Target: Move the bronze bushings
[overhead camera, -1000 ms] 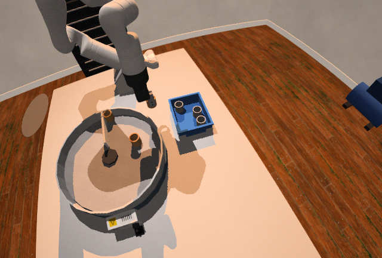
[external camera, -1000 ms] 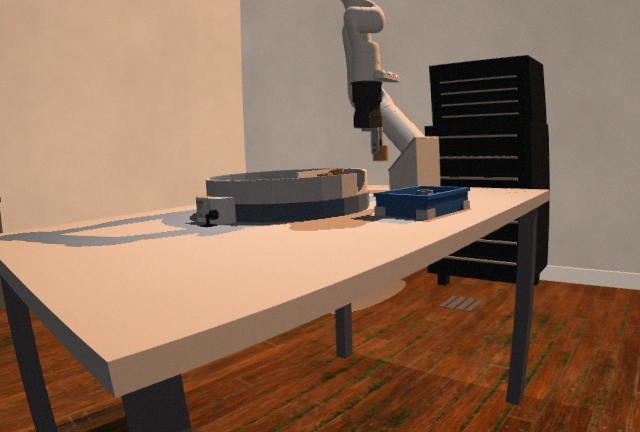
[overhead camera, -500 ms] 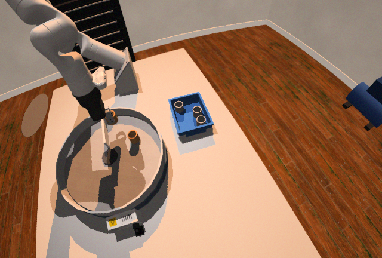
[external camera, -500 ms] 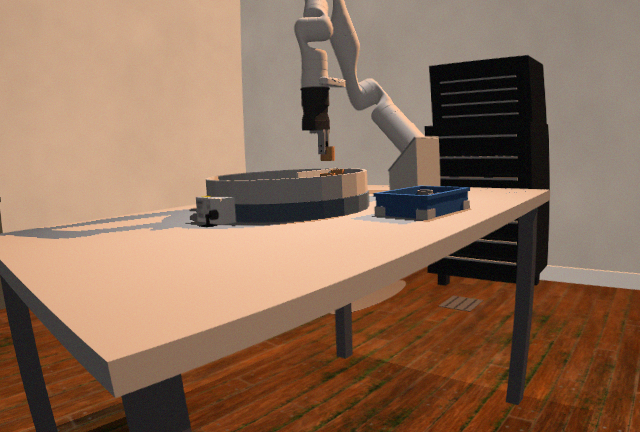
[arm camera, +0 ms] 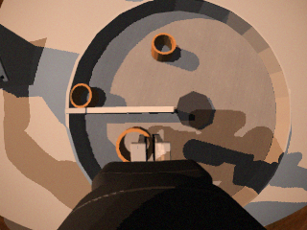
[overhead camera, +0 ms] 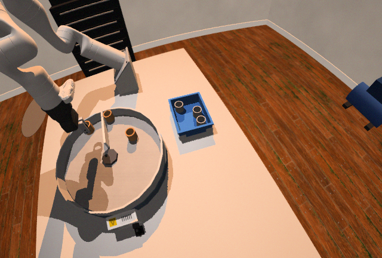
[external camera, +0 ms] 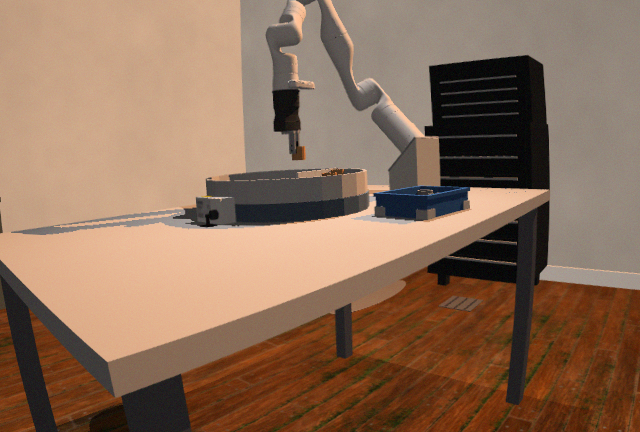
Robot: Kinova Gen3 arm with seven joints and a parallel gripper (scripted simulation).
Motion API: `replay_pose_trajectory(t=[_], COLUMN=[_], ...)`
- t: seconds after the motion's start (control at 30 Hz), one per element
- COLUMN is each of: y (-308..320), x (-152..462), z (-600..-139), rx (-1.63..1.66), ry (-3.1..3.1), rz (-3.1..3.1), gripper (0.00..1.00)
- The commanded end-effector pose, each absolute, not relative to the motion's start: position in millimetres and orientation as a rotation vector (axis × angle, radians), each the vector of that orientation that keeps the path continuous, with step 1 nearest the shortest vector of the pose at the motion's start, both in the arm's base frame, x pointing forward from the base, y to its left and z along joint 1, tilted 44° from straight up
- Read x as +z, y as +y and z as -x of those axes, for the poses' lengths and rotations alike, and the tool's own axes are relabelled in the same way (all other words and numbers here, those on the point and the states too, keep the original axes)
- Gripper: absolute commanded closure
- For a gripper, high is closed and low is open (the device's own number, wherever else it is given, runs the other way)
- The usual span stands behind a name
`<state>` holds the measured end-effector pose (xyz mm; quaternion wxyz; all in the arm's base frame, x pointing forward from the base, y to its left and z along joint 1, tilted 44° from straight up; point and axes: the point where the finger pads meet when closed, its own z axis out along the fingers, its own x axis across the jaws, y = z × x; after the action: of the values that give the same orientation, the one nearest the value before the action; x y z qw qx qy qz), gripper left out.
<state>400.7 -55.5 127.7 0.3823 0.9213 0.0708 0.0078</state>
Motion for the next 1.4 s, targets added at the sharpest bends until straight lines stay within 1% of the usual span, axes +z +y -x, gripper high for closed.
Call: replay_pose_trajectory(t=[0.0,1.37], y=[-61.3,-68.8], x=[135.8,143.3], z=[-404.2,-406.6], rx=[0.029,0.029], ry=[0.166,0.166], rz=[-2.362,-2.362], gripper=[1.0,1.0])
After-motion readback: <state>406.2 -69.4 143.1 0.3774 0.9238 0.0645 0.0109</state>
